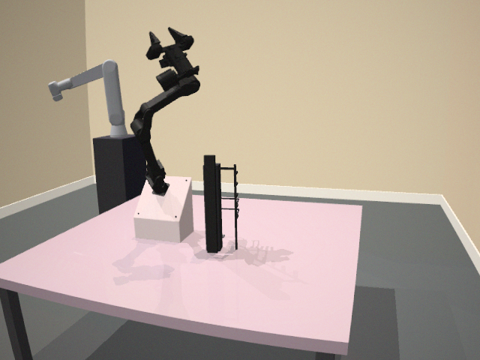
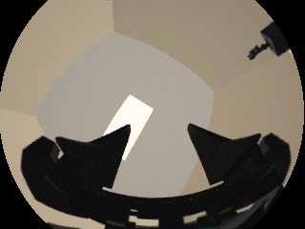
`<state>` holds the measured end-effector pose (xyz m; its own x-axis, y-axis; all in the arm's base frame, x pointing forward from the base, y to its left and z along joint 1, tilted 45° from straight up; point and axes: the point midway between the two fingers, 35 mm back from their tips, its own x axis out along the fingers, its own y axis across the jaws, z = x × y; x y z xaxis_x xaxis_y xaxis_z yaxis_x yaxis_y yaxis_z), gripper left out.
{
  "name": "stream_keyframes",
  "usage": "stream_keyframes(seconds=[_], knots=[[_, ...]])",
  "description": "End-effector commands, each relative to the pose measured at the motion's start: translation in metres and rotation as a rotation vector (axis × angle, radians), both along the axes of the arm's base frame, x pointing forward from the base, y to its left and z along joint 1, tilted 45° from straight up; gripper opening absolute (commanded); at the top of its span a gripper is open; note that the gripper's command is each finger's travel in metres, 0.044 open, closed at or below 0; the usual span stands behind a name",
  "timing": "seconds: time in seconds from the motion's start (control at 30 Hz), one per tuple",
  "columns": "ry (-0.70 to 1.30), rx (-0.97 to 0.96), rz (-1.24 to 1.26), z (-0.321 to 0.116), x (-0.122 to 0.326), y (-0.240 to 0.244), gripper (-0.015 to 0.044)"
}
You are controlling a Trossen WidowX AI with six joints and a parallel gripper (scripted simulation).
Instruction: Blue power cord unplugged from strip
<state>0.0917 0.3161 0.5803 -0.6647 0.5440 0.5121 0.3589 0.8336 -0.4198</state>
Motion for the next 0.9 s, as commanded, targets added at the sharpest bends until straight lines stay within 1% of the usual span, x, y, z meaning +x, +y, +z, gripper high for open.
stream_keyframes(seconds=[0.0,0.07,0.27,0.4,0.53,0.7,0.87], knots=[[0.01,-0.005,0.0,0.0,0.001,0.001,0.0374],[0.087,-0.041,-0.005,0.0,0.013,0.009,0.0321],[0.439,-0.205,-0.063,-0.014,0.074,0.048,0.0164],[0.67,-0.314,-0.134,-0.039,0.119,0.073,0.016],[0.893,-0.422,-0.229,-0.077,0.163,0.094,0.016],[1.157,-0.557,-0.383,-0.139,0.212,0.111,0.016],[1.395,-0.696,-0.574,-0.214,0.251,0.112,0.016]])
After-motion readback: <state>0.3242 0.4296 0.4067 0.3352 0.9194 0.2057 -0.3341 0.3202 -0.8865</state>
